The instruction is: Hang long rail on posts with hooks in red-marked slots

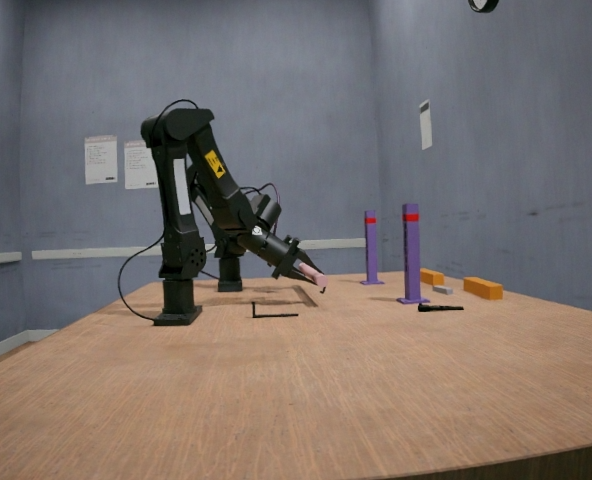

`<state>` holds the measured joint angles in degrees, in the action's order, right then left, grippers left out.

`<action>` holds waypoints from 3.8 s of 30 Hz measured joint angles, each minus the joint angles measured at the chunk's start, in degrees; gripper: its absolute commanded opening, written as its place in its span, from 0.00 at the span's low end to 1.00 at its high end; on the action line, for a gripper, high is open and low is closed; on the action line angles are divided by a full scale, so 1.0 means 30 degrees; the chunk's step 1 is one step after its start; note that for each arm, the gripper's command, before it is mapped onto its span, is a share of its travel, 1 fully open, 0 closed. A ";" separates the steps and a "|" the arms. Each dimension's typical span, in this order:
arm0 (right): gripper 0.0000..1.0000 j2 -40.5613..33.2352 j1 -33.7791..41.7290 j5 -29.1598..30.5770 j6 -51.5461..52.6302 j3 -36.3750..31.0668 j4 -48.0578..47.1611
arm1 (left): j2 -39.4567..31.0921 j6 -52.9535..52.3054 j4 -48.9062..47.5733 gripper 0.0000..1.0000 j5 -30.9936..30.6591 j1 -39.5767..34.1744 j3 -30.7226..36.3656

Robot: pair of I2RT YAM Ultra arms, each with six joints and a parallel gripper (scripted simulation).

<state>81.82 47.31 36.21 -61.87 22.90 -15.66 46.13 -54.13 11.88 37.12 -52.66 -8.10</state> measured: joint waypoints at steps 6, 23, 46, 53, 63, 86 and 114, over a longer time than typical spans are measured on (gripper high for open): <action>0.19 0.1982 0.0000 0.0364 -0.0685 -0.0721 -0.3818 | 0.1173 -0.0379 -0.3002 0.19 0.0663 -0.0007 0.1180; 0.19 0.4656 -0.0197 0.0882 -0.1574 -0.1559 -0.8772 | 0.6535 -0.1231 -1.0601 0.19 0.1370 0.0306 0.2295; 0.19 0.4634 -0.0204 0.0641 -0.1144 -0.1559 -0.8211 | 0.5931 -0.0882 -0.9821 0.19 0.1260 -0.0015 0.2448; 0.19 0.4466 -0.0204 0.0495 -0.1056 -0.1559 -0.7832 | 0.5748 -0.0721 -0.9442 0.19 0.1078 -0.0015 0.2448; 0.19 0.4444 -0.0204 0.0481 -0.1049 -0.1552 -0.7788 | 0.5741 -0.0678 -0.9398 0.30 0.1042 -0.0015 0.2448; 1.00 0.2076 0.0546 0.1275 -0.0809 -0.2164 -0.6273 | 0.4364 0.1253 -0.8444 1.00 0.2834 -0.2929 0.2419; 1.00 -0.2499 0.4299 0.3286 0.2849 -0.2703 0.1807 | 0.0226 1.1606 0.7774 1.00 0.6011 -1.0338 -0.1100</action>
<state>74.32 60.20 46.06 -53.32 14.79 -10.24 46.81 -19.31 35.20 55.16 -83.68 -11.40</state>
